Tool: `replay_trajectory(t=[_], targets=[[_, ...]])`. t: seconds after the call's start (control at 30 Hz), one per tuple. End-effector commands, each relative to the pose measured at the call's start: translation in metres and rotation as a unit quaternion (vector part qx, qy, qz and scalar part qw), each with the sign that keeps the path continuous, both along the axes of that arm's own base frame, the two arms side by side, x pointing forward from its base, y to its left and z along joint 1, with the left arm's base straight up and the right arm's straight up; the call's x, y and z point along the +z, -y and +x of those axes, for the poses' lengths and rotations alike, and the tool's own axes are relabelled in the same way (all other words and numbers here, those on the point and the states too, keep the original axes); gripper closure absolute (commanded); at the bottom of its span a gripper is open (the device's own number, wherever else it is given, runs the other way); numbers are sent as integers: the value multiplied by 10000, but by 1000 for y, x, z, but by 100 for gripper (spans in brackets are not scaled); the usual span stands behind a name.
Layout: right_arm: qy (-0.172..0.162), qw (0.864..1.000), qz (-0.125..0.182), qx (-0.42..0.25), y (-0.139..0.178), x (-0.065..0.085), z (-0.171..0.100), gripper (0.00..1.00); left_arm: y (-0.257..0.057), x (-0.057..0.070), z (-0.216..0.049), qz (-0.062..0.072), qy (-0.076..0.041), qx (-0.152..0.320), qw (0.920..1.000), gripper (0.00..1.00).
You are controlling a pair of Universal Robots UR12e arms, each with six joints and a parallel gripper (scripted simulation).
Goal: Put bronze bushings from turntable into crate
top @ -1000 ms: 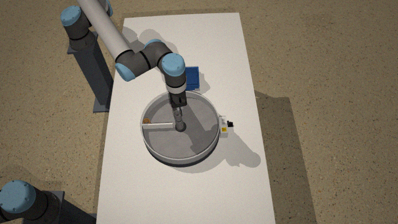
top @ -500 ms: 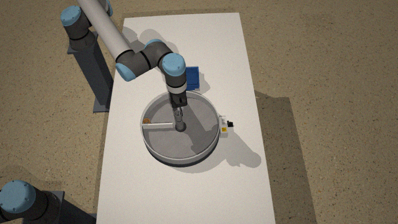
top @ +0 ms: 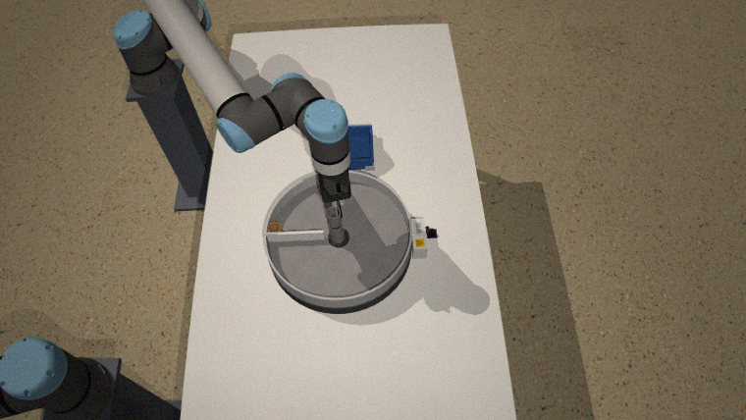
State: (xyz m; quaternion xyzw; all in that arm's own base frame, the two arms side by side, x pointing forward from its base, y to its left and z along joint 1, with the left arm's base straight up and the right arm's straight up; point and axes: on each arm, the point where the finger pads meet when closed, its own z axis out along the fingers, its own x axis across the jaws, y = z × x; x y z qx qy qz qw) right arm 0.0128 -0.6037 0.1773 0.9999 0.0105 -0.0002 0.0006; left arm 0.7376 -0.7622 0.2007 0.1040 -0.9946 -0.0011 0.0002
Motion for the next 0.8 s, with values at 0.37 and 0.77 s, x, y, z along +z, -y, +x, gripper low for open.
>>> replay_trajectory(t=[0.37,0.77], targets=[[2,10000,6,6,0,0,1,0,0,2,3,-25,11,5,10000,100],[2,10000,6,6,0,0,1,0,0,-17,4,-26,11,4,10000,100]])
